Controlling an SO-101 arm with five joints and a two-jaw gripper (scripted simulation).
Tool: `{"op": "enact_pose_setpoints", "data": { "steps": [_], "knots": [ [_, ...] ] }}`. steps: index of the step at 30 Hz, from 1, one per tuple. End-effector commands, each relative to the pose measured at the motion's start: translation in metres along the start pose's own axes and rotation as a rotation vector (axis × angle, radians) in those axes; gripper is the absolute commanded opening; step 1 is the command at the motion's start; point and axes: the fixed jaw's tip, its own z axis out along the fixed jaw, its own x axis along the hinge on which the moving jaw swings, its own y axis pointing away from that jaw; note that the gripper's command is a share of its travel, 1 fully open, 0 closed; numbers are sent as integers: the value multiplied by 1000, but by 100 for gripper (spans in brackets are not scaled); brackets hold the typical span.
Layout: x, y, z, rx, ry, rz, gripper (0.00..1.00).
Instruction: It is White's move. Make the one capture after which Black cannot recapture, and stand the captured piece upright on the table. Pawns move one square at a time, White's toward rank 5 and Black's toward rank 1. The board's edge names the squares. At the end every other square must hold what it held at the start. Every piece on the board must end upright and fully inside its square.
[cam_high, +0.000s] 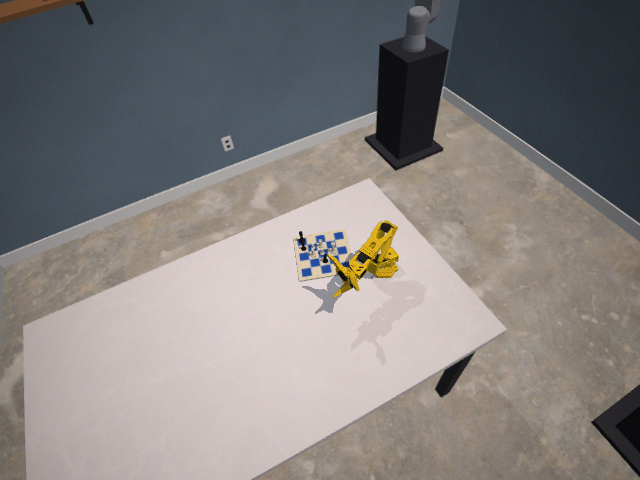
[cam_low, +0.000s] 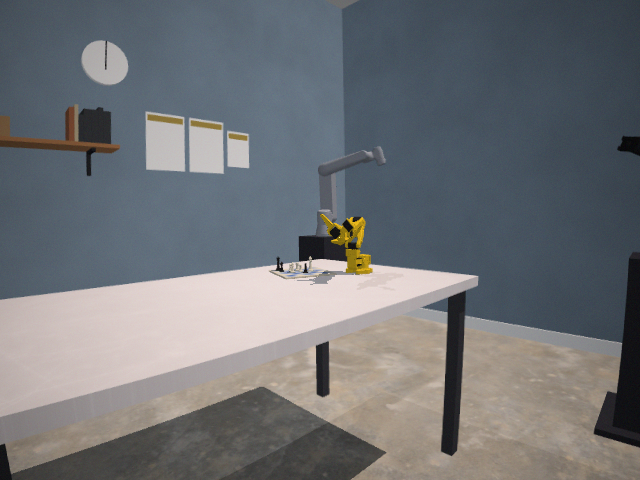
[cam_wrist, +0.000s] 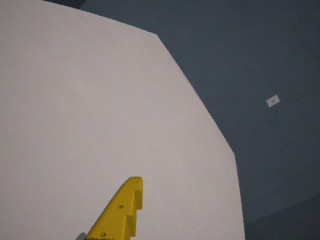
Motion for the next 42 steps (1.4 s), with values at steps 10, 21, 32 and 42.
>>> {"op": "enact_pose_setpoints", "data": {
  "steps": [10,21,32,42],
  "knots": [
    [47,-50,-22,151,245,190,86],
    [82,-76,-53,281,432,348,78],
    [107,-92,-87,414,581,493,72],
    [129,-99,-136,607,751,681,63]
  ]
}}
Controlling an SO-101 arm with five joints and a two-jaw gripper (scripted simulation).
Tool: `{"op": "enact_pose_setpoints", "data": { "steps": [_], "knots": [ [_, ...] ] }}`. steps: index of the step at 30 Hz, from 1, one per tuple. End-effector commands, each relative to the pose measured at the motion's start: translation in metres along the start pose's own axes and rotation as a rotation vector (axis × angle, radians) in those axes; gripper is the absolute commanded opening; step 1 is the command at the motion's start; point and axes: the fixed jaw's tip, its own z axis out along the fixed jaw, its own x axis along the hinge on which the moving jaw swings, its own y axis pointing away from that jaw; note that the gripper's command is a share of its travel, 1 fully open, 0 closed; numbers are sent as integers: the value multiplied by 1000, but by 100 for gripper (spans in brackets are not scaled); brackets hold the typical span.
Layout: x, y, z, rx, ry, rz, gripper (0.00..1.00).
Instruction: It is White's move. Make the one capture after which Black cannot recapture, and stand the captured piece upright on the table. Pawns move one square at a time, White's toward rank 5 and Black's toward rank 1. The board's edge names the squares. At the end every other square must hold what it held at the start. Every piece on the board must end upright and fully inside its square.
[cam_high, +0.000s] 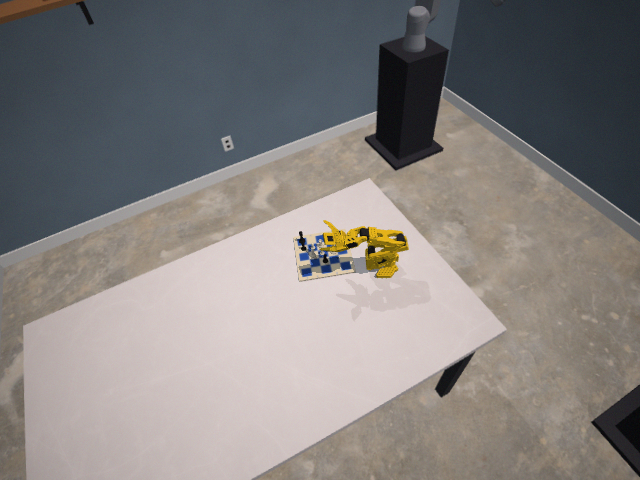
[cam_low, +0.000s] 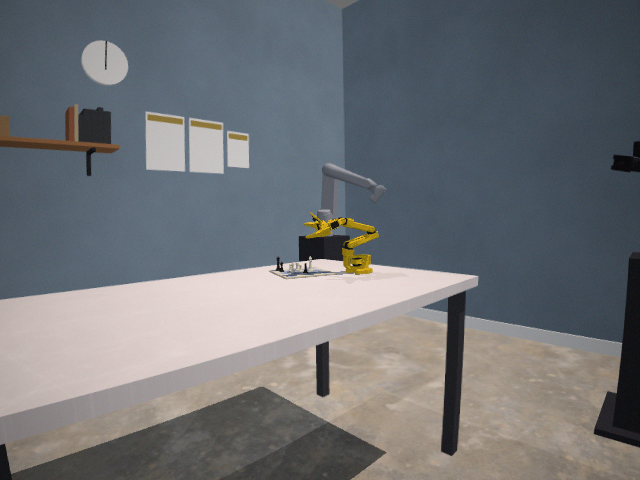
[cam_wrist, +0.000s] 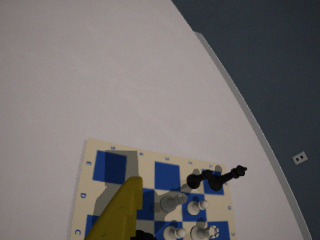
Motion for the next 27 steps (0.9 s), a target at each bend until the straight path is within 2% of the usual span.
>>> {"op": "enact_pose_setpoints", "data": {
  "steps": [1,2,3,6,8,11,14,16,19,21,22,23,25,27],
  "knots": [
    [7,-18,-11,79,45,83,63],
    [12,-25,-15,115,75,125,62],
    [12,-25,-15,115,75,125,62],
    [24,-37,-24,185,129,210,58],
    [24,-37,-24,185,129,210,58],
    [35,-47,-35,253,177,291,55],
    [40,-51,-40,286,198,331,54],
    [50,-57,-50,349,237,405,51],
    [54,-59,-55,379,254,441,50],
    [62,-63,-64,434,283,506,48],
    [62,-63,-64,434,283,506,48],
    [65,-64,-68,460,296,535,47],
    [65,-64,-68,460,296,535,47],
    [71,-65,-75,505,317,588,45]
  ]
}}
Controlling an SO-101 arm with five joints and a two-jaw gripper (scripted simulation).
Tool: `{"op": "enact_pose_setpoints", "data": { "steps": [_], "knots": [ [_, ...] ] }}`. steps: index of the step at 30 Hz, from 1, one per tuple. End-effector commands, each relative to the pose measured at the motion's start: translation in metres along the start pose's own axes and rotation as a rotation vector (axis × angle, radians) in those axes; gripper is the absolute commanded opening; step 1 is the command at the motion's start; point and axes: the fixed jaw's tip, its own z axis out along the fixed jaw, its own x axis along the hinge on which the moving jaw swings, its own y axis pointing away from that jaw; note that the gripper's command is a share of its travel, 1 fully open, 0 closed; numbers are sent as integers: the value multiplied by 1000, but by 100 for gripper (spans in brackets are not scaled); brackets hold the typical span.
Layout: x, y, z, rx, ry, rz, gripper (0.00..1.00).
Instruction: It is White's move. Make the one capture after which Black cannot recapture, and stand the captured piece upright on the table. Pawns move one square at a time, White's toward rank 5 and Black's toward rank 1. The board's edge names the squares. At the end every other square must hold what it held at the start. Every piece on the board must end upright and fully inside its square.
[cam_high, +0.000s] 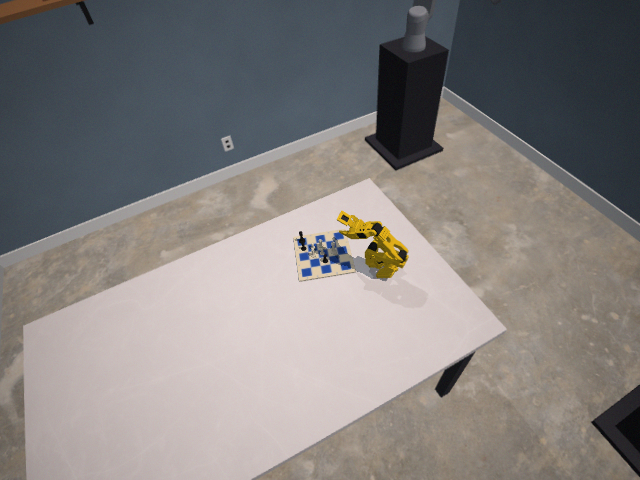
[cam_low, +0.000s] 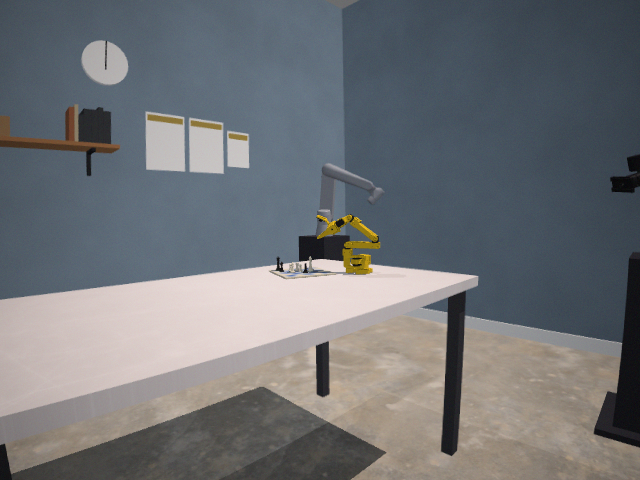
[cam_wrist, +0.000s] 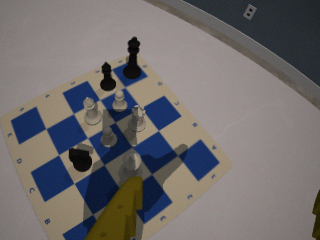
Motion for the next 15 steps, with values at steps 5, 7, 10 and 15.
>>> {"op": "enact_pose_setpoints", "data": {
  "steps": [5,7,10,15],
  "knots": [
    [13,-21,-15,135,44,165,42],
    [16,-24,-16,153,51,188,41],
    [18,-26,-18,169,58,208,40],
    [19,-26,-18,174,60,215,40]
  ]
}}
